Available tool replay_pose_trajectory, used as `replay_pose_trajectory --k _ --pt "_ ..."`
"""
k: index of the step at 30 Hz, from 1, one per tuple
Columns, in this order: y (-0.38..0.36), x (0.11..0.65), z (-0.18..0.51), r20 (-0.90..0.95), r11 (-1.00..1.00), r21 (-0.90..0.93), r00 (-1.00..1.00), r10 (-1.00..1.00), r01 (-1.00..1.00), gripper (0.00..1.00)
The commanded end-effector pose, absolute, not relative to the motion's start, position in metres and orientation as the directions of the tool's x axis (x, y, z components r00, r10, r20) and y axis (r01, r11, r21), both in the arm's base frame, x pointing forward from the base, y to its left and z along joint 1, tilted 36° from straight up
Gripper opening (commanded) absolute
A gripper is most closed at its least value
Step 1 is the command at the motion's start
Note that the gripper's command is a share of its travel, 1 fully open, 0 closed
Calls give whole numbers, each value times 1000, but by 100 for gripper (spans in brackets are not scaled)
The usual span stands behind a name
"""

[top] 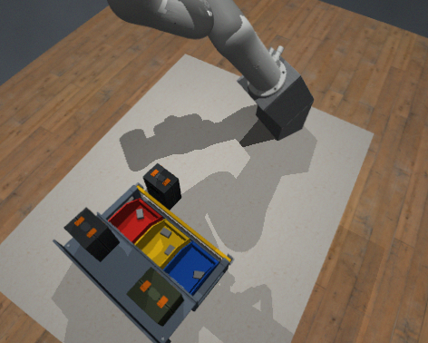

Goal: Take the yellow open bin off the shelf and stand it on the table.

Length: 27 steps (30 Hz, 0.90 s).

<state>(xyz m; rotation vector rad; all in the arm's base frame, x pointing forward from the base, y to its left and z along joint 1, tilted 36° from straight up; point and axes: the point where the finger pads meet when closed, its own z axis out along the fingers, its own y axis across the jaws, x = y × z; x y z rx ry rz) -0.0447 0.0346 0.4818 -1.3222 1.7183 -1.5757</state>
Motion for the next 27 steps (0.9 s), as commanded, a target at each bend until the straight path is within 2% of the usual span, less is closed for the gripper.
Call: replay_pose_trajectory --k 1,2,14,15,19,27 --pt "-3 -58 483 420 -316 -895 -353 -836 -316 100" --pt "-12 -62 484 458 -365 -879 -333 -824 -307 100" --pt "-12 -62 484 458 -365 -879 -333 -824 -307 100" --pt "25 -48 482 304 -167 -927 -413 -858 -335 100" --pt "-12 -62 484 458 -365 -879 -333 -824 -307 100" --pt "-12 -62 484 458 -365 -879 -333 -824 -307 100"
